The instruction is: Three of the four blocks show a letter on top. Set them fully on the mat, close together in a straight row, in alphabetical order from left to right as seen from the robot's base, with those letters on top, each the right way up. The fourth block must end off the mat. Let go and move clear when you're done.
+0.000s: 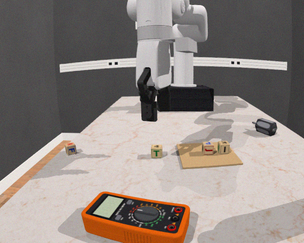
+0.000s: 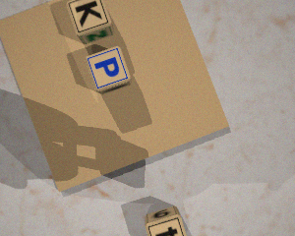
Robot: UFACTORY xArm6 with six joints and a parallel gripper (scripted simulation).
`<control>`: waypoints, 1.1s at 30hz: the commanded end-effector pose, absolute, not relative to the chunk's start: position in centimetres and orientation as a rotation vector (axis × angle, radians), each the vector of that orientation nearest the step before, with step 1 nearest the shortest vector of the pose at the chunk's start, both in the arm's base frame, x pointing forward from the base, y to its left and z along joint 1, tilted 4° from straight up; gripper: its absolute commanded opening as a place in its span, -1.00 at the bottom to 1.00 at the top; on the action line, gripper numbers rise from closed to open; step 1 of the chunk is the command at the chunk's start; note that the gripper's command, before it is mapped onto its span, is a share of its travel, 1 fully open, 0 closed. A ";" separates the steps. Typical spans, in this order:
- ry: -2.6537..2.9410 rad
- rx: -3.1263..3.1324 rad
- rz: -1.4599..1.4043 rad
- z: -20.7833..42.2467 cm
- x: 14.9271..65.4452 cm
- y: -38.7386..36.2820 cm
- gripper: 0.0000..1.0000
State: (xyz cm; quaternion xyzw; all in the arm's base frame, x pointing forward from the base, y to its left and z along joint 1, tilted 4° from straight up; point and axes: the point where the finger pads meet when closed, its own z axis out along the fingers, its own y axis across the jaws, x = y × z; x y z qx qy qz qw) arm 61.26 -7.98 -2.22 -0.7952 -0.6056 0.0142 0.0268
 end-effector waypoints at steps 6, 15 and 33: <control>-1.569 -2.665 0.058 -2.6 62.2 -17.0 1.00; -1.311 -2.805 0.067 -3.0 61.3 -24.3 1.00; -1.049 -2.918 0.076 -3.4 59.4 -31.2 0.28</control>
